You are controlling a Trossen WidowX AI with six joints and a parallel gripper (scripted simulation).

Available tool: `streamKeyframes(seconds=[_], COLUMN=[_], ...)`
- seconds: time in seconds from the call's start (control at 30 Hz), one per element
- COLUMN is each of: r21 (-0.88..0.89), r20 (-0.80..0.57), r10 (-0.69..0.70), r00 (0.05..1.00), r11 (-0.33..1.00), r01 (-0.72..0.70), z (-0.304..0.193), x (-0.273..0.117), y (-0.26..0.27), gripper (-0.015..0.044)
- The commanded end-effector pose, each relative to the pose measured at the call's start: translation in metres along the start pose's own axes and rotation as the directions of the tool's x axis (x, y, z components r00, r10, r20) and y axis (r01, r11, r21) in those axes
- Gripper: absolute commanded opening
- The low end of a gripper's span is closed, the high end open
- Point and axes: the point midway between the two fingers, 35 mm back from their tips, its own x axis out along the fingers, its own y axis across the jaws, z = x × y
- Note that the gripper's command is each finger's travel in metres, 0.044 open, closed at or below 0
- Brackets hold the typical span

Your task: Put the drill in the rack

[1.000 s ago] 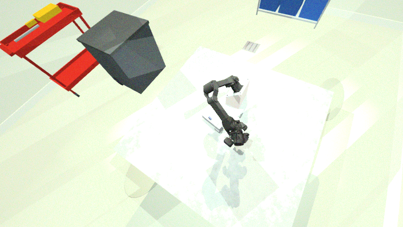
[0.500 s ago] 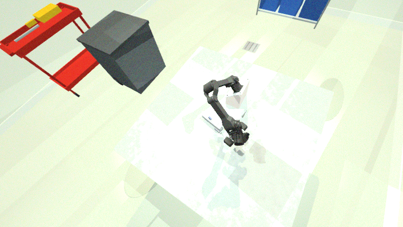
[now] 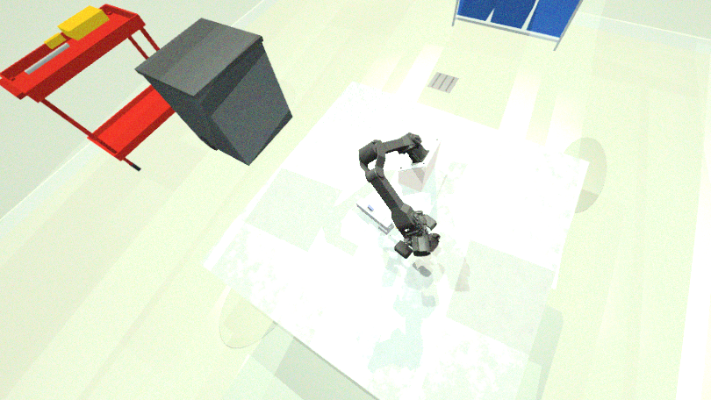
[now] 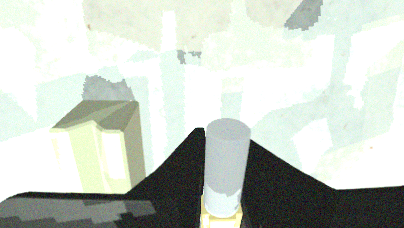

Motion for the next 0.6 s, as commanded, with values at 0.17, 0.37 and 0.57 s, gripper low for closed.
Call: streamKeyframes(seconds=[0.17, 0.37, 0.57], r21=[0.009, 0.009, 0.009], r20=[0.004, 0.004, 0.004], r10=[-0.001, -0.001, -0.001], r00=[1.0, 1.0, 1.0], r11=[1.0, 1.0, 1.0], r01=[0.001, 0.001, 0.001], z=[-0.0003, -0.0004, -0.0005], x=[-0.0043, -0.0058, -0.0073], y=[-0.0018, -0.0023, -0.0028], gripper=[0.0, 0.0, 0.0])
